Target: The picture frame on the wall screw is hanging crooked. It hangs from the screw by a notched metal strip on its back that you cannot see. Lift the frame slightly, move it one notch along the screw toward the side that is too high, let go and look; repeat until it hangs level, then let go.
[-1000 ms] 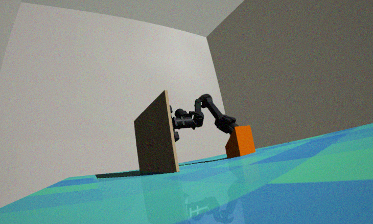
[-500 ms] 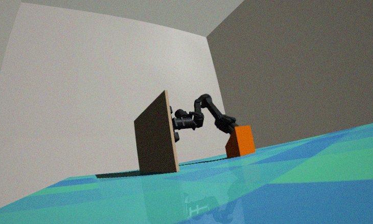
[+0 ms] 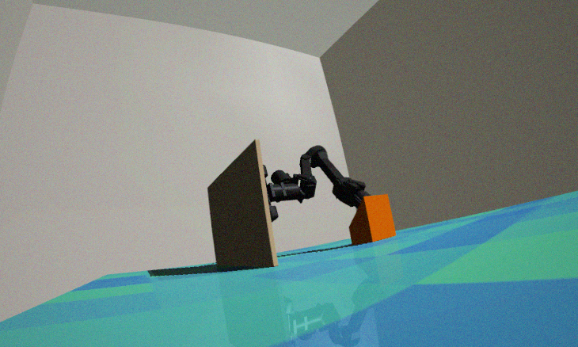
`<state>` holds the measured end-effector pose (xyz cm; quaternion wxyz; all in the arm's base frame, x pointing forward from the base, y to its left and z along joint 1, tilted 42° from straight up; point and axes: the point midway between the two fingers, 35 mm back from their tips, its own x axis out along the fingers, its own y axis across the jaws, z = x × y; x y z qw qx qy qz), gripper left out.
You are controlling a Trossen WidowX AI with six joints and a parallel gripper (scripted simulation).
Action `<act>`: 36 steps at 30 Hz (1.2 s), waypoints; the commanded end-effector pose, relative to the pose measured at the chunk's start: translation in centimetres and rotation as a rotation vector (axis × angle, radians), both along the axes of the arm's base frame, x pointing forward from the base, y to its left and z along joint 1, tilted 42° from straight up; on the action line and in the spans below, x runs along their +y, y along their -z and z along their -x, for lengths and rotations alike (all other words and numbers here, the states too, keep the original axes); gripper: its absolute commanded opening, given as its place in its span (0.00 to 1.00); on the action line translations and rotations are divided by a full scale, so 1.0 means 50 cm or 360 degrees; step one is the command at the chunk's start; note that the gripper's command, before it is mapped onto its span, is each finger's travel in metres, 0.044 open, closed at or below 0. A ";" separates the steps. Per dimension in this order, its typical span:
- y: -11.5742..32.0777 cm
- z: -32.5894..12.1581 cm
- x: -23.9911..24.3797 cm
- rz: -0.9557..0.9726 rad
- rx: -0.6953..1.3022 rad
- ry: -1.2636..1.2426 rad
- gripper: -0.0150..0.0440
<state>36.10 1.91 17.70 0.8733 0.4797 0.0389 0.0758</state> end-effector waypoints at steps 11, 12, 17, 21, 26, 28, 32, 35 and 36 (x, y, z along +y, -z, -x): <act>0.001 0.000 0.000 0.0007 0.0001 0.0000 0.25; 0.002 0.000 -0.001 0.0008 0.0001 0.0000 0.25; 0.002 0.000 -0.001 0.0048 -0.0006 0.0000 0.25; 0.003 0.000 -0.001 0.0106 -0.0016 0.0001 0.25; 0.004 0.000 -0.001 0.0148 -0.0024 0.0002 0.25; 0.004 0.000 -0.002 0.0156 -0.0025 0.0002 0.25; 0.004 0.000 -0.002 0.0189 -0.0031 0.0002 0.25; 0.005 -0.001 -0.002 0.0221 -0.0037 0.0003 0.25; 0.005 -0.001 -0.002 0.0221 -0.0037 0.0003 0.25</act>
